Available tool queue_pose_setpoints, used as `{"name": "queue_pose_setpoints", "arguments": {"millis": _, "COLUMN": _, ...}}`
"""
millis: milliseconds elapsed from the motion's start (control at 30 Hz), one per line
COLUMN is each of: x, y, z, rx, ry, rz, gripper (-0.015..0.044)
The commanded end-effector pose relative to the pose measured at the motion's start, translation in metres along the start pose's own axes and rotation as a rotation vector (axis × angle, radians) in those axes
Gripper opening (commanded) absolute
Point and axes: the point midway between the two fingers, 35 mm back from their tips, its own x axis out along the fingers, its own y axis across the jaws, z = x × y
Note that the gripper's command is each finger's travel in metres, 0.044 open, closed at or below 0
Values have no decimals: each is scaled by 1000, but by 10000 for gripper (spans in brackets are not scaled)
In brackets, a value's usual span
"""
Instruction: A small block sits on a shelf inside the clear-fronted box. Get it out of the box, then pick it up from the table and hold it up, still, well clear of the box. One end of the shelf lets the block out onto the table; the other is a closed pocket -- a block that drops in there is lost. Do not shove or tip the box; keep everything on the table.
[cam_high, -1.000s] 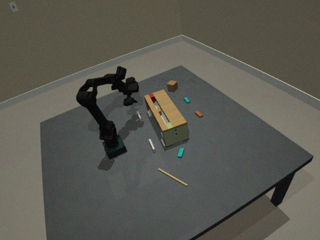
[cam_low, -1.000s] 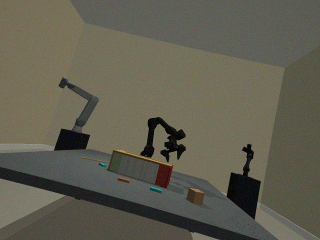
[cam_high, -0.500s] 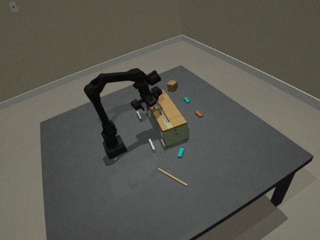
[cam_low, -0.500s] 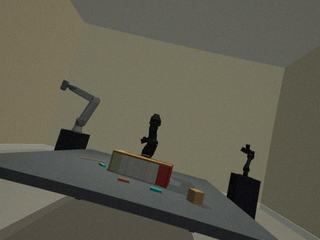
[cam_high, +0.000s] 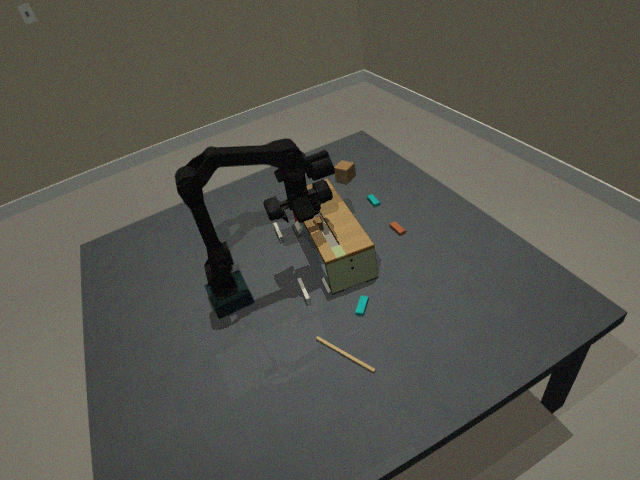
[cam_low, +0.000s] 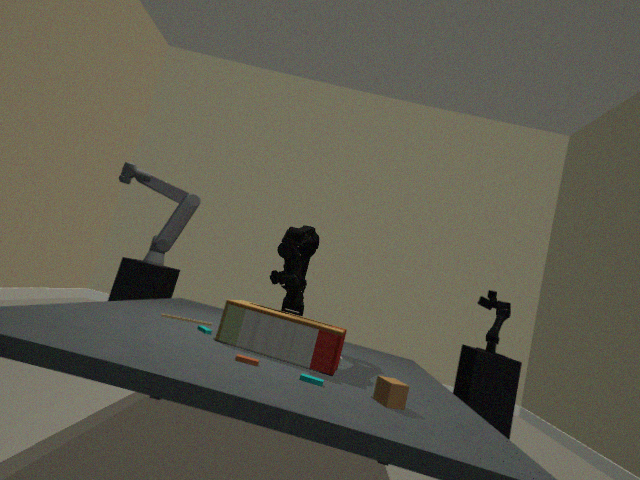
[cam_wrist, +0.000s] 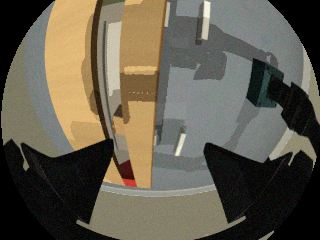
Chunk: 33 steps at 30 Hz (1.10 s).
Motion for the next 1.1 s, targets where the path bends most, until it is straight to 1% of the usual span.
{"name": "queue_pose_setpoints", "arguments": {"millis": 0, "x": 2, "y": 0, "z": 1, "rx": 14, "ry": 5, "rz": -5, "gripper": 400}}
{"name": "queue_pose_setpoints", "arguments": {"millis": 1067, "x": 49, "y": 2, "z": 22, "rx": 14, "ry": 5, "rz": -4, "gripper": 400}}
